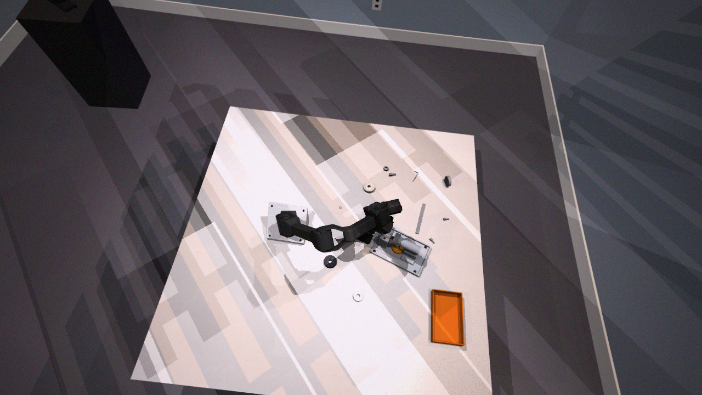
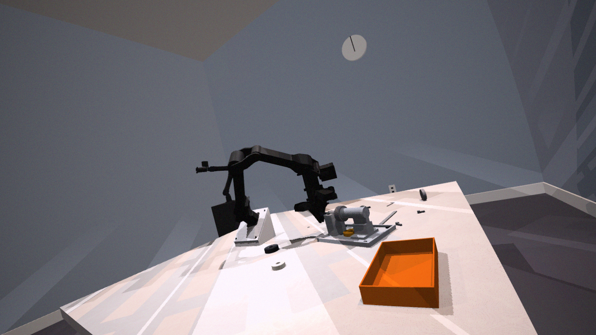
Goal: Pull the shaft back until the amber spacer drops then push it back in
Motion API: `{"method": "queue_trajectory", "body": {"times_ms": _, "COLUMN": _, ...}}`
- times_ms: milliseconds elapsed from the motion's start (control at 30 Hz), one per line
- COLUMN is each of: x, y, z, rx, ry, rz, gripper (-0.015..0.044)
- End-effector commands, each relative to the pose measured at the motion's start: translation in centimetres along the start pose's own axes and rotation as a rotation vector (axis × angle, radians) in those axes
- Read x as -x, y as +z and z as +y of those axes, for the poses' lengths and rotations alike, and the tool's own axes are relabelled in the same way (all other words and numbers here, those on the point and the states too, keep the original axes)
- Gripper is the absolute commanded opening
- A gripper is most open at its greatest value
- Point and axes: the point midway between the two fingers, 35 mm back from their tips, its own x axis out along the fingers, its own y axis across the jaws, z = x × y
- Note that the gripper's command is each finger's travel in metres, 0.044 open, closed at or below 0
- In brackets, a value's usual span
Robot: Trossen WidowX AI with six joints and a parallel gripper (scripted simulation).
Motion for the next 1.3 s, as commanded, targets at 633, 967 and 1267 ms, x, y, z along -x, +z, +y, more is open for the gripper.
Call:
{"method": "queue_trajectory", "body": {"times_ms": 633, "x": 0.2, "y": 1.4, "z": 0.1, "rx": -0.004, "ry": 0.003, "rz": -0.012, "gripper": 0.0000}}
{"method": "queue_trajectory", "body": {"times_ms": 967, "x": 0.2, "y": 1.8, "z": 0.1, "rx": -0.005, "ry": 0.003, "rz": -0.012, "gripper": 0.0000}}
{"method": "queue_trajectory", "body": {"times_ms": 1267, "x": 0.2, "y": 2.1, "z": 0.1, "rx": -0.005, "ry": 0.003, "rz": -0.012, "gripper": 0.0000}}
